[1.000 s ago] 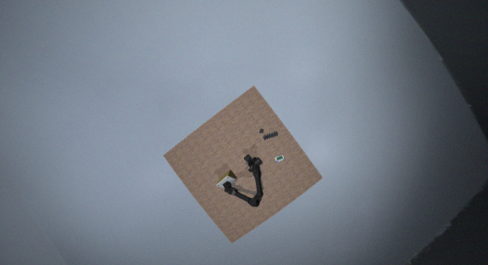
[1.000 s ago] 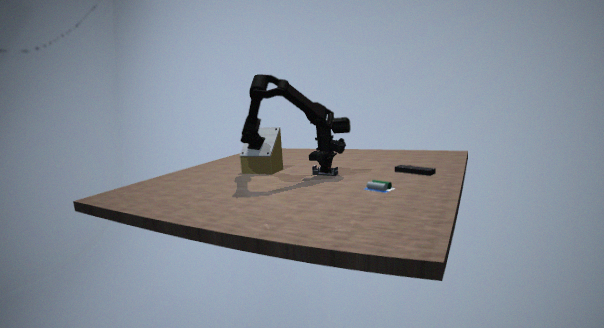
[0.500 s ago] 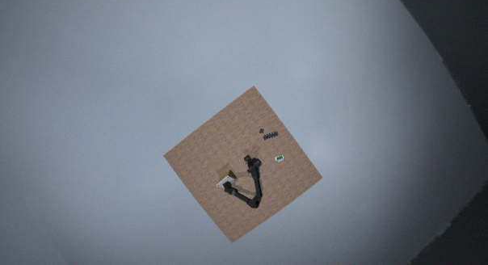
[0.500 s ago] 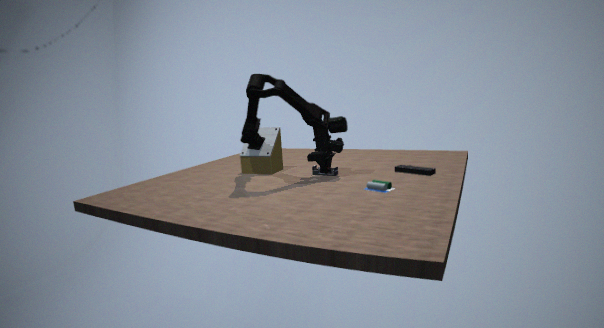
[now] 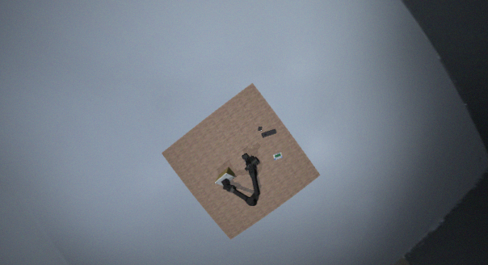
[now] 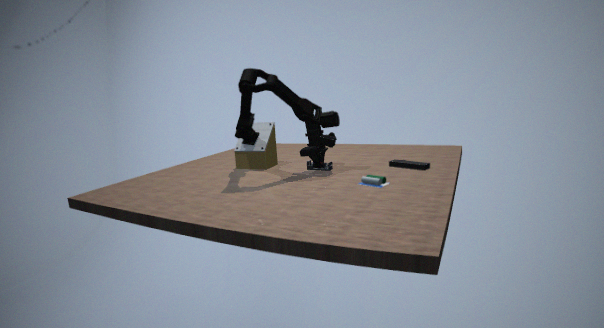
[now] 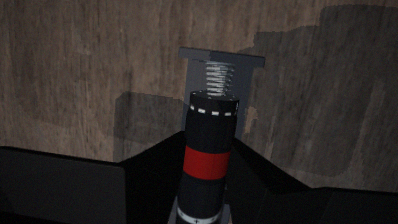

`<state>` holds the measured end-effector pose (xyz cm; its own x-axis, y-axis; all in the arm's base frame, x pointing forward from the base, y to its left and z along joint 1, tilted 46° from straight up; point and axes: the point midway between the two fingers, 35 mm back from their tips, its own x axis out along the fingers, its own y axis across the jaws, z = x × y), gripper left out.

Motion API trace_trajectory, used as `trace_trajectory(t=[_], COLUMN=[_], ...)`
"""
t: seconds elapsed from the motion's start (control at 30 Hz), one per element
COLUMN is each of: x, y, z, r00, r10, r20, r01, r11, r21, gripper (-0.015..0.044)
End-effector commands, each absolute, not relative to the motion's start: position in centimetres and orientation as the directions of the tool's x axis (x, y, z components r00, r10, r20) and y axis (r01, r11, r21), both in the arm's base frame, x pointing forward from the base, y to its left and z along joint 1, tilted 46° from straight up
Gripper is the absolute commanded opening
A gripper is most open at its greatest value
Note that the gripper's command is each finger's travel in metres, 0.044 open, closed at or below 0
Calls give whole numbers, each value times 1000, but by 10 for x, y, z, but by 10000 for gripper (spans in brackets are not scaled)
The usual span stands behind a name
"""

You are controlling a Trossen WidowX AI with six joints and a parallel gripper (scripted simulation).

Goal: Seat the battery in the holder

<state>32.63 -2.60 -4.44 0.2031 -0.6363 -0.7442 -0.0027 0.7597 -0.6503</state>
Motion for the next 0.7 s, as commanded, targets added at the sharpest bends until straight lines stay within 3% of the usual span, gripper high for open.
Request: trace_trajectory(t=[0.0, 0.67], x=[322, 318], y=[-26, -27], z=[-44, -44], r00=[207, 218], r10=[-637, -632], r20=[-743, -743], r01=[-7, -8], r11=[758, 760], r21=[-652, -649], gripper=[74, 74])
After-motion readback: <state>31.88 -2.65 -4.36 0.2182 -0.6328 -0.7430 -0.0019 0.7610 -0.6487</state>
